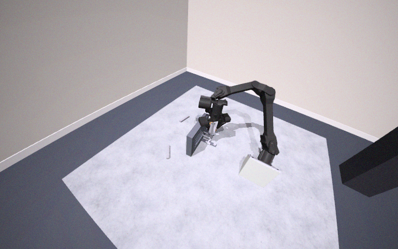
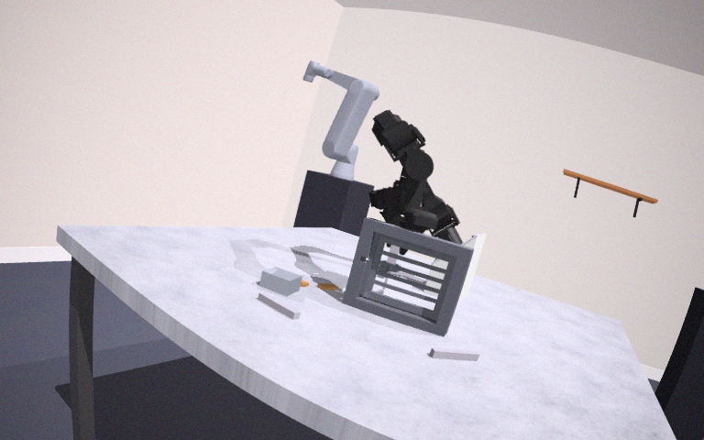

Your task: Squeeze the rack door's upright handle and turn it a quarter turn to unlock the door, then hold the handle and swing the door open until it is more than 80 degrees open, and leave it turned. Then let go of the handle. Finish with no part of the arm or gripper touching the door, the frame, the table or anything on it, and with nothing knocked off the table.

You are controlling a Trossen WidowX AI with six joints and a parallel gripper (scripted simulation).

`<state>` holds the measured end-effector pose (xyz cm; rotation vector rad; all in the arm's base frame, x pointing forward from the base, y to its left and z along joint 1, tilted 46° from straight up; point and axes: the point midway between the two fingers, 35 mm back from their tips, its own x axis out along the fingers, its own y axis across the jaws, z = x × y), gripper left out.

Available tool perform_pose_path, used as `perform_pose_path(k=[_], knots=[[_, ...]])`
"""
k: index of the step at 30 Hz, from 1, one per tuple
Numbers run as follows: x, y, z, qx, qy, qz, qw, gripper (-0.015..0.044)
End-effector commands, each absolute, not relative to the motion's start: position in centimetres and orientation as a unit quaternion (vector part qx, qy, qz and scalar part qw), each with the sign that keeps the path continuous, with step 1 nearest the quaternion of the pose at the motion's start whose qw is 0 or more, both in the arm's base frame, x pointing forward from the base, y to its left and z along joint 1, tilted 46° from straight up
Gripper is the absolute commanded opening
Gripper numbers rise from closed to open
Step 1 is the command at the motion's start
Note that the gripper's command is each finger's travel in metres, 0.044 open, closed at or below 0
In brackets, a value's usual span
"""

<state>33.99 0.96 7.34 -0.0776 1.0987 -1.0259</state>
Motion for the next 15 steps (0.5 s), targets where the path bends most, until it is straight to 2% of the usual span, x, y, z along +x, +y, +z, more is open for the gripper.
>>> perform_pose_path(k=[1,15], knots=[[34.04,0.97,7.33,-0.125,0.552,-0.401,0.721,0.0298],[34.04,0.96,7.34,-0.363,0.655,-0.189,0.635,0.0298]])
